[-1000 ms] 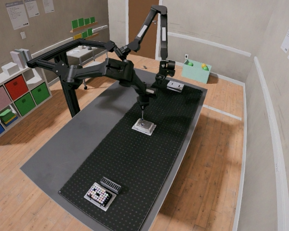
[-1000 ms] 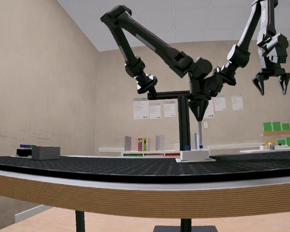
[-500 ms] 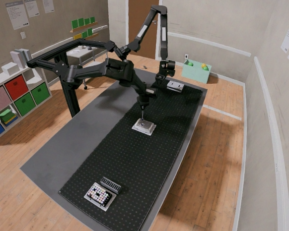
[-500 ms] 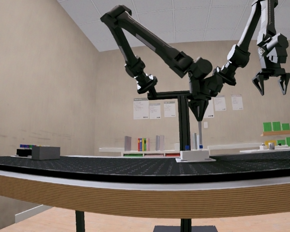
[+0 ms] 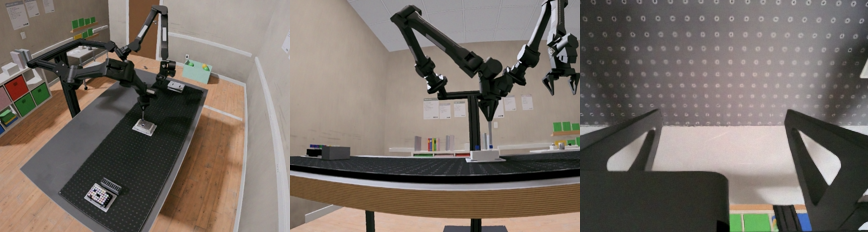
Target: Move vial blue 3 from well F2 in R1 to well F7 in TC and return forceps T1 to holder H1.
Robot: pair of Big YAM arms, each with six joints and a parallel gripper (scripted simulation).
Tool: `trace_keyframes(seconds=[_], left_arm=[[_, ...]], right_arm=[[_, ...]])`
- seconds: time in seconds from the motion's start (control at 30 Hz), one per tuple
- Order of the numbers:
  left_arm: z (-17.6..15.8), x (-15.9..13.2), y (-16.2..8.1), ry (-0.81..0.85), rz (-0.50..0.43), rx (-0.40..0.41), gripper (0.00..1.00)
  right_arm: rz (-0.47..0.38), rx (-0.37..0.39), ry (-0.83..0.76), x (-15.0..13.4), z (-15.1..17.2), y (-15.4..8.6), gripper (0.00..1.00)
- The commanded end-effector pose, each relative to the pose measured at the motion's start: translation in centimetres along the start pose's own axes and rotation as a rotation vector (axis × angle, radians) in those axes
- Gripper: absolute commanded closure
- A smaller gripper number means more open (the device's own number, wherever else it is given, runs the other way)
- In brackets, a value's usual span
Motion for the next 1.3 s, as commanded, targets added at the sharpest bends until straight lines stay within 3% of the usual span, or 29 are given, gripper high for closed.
trace_keyframes(seconds=[0.0, 0.33, 0.53, 0.7, 0.77, 0.87, 1.27], left_arm=[[0.2, 0.2, -0.1, 0.001, -0.013, 0.005, 0.00], [0.2, 0.2, -0.1, 0.001, -0.013, 0.005, 0.00], [0.2, 0.2, -0.1, 0.001, -0.013, 0.005, 0.00], [0.2, 0.2, -0.1, 0.001, -0.013, 0.005, 0.00], [0.2, 0.2, -0.1, 0.001, -0.013, 0.005, 0.00], [0.2, 0.2, -0.1, 0.001, -0.013, 0.005, 0.00], [0.2, 0.2, -0.1, 0.001, -0.013, 0.005, 0.00]], right_arm=[[0.016, -0.001, 0.002, -0.2, -0.4, 1.2, 0.93], [0.003, -0.005, 0.028, 0.3, -1.3, -0.3, 0.93], [-0.006, 0.007, -0.012, 0.1, 0.7, -1.4, 0.93], [-0.004, -0.002, 0.011, 0.2, -0.5, -1.6, 0.93], [0.001, -0.009, 0.093, -0.2, -1.7, -0.8, 0.93], [0.016, -0.003, 0.103, -0.9, -0.8, -0.1, 0.93], [0.012, -0.005, 0.428, -1.6, -3.1, -0.6, 0.93]])
Point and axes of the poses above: on each arm, the point where the finger pads meet when closed, its own y axis out along the fingers, its own z axis across the jaws, x = y × z, the point moved 9 cm from there along -y, back along the fingers, and after that the axes turned 10 degrees about y, right-handed, at the moved point
